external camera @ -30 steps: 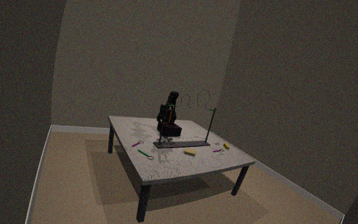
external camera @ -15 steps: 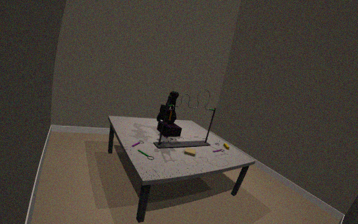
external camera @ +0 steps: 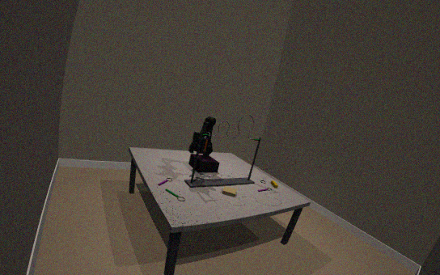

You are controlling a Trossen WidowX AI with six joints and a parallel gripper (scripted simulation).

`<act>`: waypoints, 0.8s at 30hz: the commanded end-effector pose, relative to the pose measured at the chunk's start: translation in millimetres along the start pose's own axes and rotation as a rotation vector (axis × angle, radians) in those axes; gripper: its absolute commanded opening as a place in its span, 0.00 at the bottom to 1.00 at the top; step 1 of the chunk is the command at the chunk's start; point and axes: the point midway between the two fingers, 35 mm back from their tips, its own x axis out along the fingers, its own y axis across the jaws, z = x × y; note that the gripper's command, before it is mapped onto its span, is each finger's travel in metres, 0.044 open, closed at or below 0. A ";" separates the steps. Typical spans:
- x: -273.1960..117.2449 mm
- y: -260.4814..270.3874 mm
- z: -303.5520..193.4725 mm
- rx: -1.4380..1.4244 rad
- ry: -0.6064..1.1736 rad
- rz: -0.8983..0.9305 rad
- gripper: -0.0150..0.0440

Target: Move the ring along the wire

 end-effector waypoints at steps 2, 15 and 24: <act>0.5 0.0 3.2 0.005 0.001 -0.003 0.00; 0.5 0.0 3.2 0.005 0.001 -0.003 0.00; 0.5 3.4 3.2 0.006 0.001 -0.003 0.00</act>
